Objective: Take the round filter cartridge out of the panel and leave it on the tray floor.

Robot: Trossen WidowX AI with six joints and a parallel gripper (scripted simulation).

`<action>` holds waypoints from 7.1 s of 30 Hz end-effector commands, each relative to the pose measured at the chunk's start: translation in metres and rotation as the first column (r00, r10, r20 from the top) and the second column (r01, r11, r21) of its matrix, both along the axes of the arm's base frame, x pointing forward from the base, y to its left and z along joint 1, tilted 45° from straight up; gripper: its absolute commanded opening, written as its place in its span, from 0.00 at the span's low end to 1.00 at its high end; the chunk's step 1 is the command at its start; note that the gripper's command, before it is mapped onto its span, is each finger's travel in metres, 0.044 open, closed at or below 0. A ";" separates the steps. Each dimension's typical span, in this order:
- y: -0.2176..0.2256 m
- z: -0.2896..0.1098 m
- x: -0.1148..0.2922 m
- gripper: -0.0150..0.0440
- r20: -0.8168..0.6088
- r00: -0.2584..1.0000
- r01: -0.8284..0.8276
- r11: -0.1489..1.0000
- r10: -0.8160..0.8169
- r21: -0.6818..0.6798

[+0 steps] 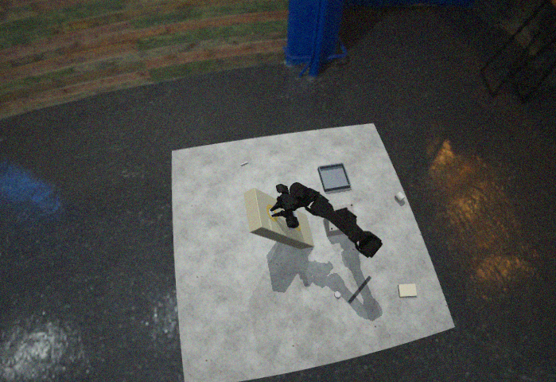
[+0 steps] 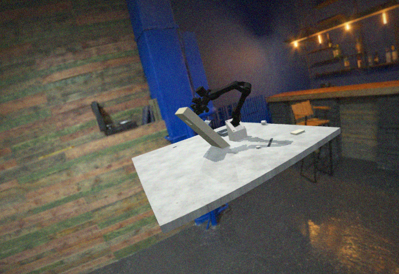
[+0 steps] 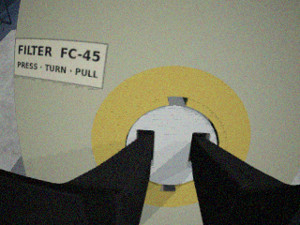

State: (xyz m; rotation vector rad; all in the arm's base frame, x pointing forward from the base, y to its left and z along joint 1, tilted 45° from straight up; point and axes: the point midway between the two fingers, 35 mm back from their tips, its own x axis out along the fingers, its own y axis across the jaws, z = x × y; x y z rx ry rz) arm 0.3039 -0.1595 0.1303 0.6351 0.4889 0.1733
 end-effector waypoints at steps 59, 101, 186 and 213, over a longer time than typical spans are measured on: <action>0.003 -0.005 0.009 0.25 -0.366 0.909 0.402 0.657 -0.201 0.638; 0.004 -0.006 0.011 0.25 -0.654 0.748 0.661 0.050 -0.108 0.748; 0.011 -0.007 -0.078 0.25 -0.659 0.744 0.666 0.049 -0.108 0.744; 0.026 -0.024 -0.087 0.42 -0.670 0.735 0.676 0.038 -0.101 0.736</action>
